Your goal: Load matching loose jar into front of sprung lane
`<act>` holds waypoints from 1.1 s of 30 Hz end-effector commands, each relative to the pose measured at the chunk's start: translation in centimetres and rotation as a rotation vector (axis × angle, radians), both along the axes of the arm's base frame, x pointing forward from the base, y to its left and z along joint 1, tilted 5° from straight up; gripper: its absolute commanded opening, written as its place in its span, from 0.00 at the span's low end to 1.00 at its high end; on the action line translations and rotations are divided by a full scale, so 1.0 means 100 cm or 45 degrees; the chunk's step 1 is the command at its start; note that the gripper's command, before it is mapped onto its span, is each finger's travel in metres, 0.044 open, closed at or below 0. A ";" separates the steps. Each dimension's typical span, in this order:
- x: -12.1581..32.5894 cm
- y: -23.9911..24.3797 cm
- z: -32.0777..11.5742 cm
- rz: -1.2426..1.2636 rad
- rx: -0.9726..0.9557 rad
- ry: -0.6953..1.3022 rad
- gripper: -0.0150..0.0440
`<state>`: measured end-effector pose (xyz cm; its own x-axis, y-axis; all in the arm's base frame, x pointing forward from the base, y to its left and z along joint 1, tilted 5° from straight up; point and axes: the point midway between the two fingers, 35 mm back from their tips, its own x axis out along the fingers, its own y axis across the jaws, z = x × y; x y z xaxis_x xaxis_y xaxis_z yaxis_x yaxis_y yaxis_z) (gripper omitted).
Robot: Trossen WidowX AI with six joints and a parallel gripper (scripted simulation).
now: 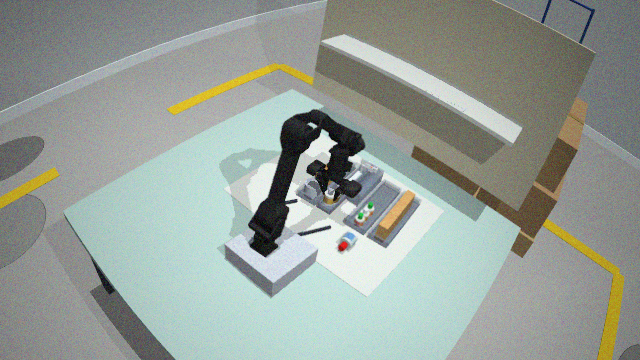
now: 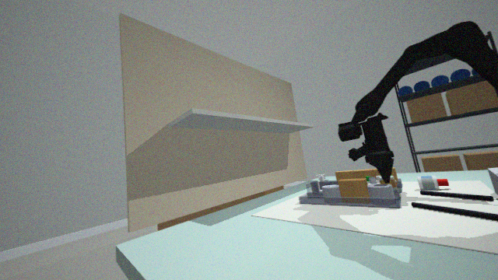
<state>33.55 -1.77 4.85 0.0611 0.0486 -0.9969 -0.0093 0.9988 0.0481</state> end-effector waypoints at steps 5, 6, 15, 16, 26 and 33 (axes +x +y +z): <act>0.008 0.000 0.004 -0.007 0.001 -0.040 0.25; 0.008 0.000 0.004 -0.007 0.001 -0.040 0.25; 0.009 0.000 0.002 -0.007 0.001 -0.040 0.25; 0.009 0.000 0.002 -0.007 0.001 -0.041 0.25; 0.010 0.000 0.002 -0.007 0.001 -0.041 0.25; 0.011 0.000 0.003 -0.007 0.001 -0.041 0.25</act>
